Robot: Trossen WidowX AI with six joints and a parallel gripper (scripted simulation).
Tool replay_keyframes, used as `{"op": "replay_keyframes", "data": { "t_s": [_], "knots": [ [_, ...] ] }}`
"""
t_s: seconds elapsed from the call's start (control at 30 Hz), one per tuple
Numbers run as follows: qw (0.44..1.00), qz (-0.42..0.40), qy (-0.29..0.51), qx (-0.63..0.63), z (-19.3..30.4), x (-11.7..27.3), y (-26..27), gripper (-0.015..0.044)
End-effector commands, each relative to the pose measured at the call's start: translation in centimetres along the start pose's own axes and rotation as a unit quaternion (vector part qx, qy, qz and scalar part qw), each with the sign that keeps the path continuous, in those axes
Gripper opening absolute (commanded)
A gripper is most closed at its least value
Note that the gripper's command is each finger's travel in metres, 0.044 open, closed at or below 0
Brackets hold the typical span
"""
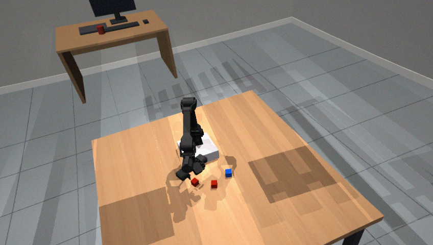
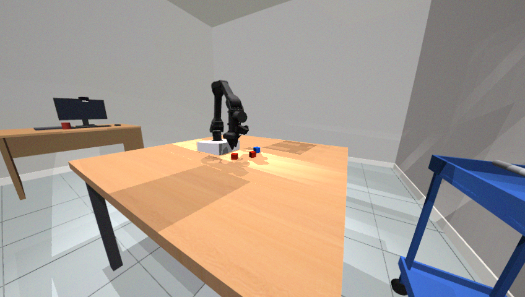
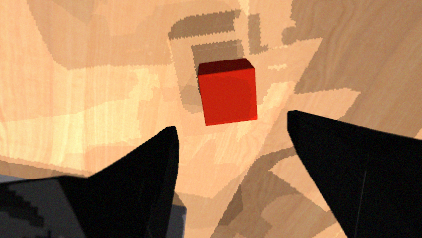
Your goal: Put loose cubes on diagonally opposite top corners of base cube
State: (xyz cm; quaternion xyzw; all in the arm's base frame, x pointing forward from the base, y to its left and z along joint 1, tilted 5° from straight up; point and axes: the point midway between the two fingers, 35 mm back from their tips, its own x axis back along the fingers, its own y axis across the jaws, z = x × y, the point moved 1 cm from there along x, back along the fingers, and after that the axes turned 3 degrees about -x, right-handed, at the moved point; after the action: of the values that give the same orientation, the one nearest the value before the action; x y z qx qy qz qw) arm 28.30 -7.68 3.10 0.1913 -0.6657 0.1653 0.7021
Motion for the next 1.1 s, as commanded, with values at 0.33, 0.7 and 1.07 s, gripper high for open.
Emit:
{"op": "replay_keyframes", "data": {
  "t_s": [0.33, 0.7, 1.07],
  "knots": [
    [1.000, 0.003, -0.006, 0.002, -0.2, -2.2, 0.0, 0.0265],
    [1.000, 0.003, -0.006, 0.002, -0.2, -4.0, -0.1, 0.0265],
    [1.000, 0.003, -0.006, 0.002, -0.2, -5.1, 0.0, 0.0186]
  ]
}}
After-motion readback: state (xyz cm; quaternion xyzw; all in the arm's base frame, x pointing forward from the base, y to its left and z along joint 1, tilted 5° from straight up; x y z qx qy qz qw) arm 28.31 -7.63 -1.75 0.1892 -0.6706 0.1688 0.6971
